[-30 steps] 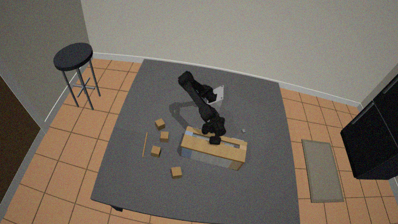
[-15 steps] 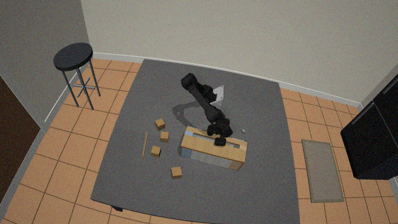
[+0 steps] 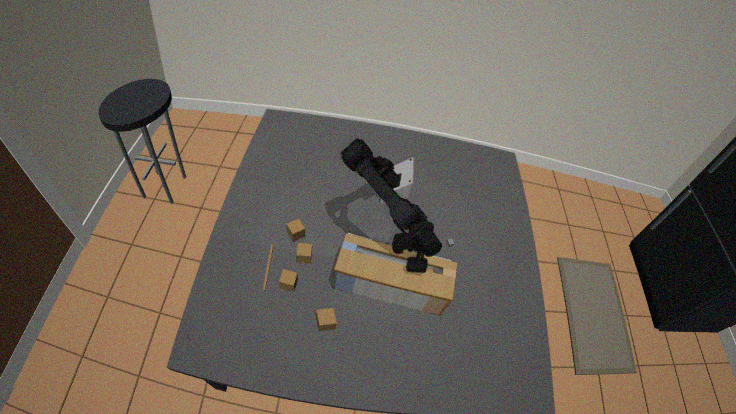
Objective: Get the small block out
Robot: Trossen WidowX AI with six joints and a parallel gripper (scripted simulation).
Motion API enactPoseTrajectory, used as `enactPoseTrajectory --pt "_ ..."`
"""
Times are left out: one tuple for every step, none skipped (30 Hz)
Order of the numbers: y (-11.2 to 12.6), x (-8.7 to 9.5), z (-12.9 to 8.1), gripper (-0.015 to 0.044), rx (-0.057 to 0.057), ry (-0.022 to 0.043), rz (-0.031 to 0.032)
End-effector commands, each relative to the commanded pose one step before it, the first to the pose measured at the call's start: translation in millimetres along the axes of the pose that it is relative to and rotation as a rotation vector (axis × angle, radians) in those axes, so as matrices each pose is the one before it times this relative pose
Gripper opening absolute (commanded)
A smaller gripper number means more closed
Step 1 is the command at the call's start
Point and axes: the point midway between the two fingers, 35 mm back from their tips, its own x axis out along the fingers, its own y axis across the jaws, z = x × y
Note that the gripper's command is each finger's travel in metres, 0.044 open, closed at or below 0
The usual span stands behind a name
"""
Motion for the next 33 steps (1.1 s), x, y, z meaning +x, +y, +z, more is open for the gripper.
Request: enactPoseTrajectory --pt "-0.54 3.96 -10.51 0.0400 0.0001 0.00463 -0.00366" --pt "0.00 0.69 -1.98 0.0400 0.0000 0.00011 0.00003" --pt "0.00 0.69 -1.98 0.0400 0.0000 0.00011 0.00003" --pt "0.00 0.68 -1.97 0.0400 0.0000 0.00011 0.00003" --pt "0.00 0.68 -1.95 0.0400 0.0000 0.00011 0.00003" --pt "0.00 0.68 -1.95 0.0400 0.0000 0.00011 0.00003" --pt "0.00 0.68 -1.97 0.0400 0.0000 0.00012 0.00003" --pt "0.00 0.69 -1.99 0.0400 0.0000 0.00012 0.00003" --pt "0.00 0.70 -2.01 0.0400 0.0000 0.00012 0.00003" --pt "0.00 0.69 -2.00 0.0400 0.0000 0.00012 0.00003" --pt "0.00 0.69 -1.99 0.0400 0.0000 0.00012 0.00003" --pt "0.00 0.69 -2.00 0.0400 0.0000 0.00012 0.00003" --pt "0.00 0.70 -2.02 0.0400 0.0000 0.00012 0.00003" --pt "0.00 0.70 -2.02 0.0400 0.0000 0.00012 0.00003" --pt "0.00 0.70 -2.02 0.0400 0.0000 0.00012 0.00003" --pt "0.00 0.69 -2.01 0.0400 0.0000 0.00012 0.00003" --pt "0.00 0.66 -1.91 0.0400 0.0000 0.00012 0.00003" --pt "-0.01 0.53 -1.52 0.0400 0.0000 0.00009 0.00003" --pt "0.00 0.20 -0.56 0.0400 0.0000 0.00003 0.00001" --pt "0.21 -2.50 -0.79 0.0400 -0.0001 -0.00004 0.00004" --pt "0.37 -5.37 -1.66 0.0400 -0.0002 -0.00010 0.00009" --pt "0.35 -7.04 -2.06 0.0400 -0.0003 -0.00018 0.00012" --pt "0.24 -9.30 -2.55 0.0400 -0.0003 -0.00032 0.00015" --pt "-0.07 -12.26 -3.05 0.0400 -0.0004 -0.00056 0.00021" --pt "-0.40 -10.75 -2.39 0.0400 -0.0004 -0.00061 0.00019" --pt "-0.53 -8.46 -1.69 0.0400 -0.0003 -0.00056 0.00016" --pt "-0.45 -5.52 -1.02 0.0400 -0.0002 -0.00040 0.00011" --pt "-0.18 -1.95 -0.34 0.0400 -0.0001 -0.00015 0.00004" --pt "0.00 0.00 0.00 0.0400 0.0000 0.00000 0.00000" --pt "0.00 0.00 0.00 0.0400 0.0000 0.00000 0.00000" --pt "0.00 0.00 0.00 0.0400 0.0000 0.00000 0.00000" --pt "0.00 0.00 0.00 0.0400 0.0000 0.00000 0.00000" --pt "-0.25 3.74 -1.40 0.0400 -0.0096 -0.00132 0.00814"
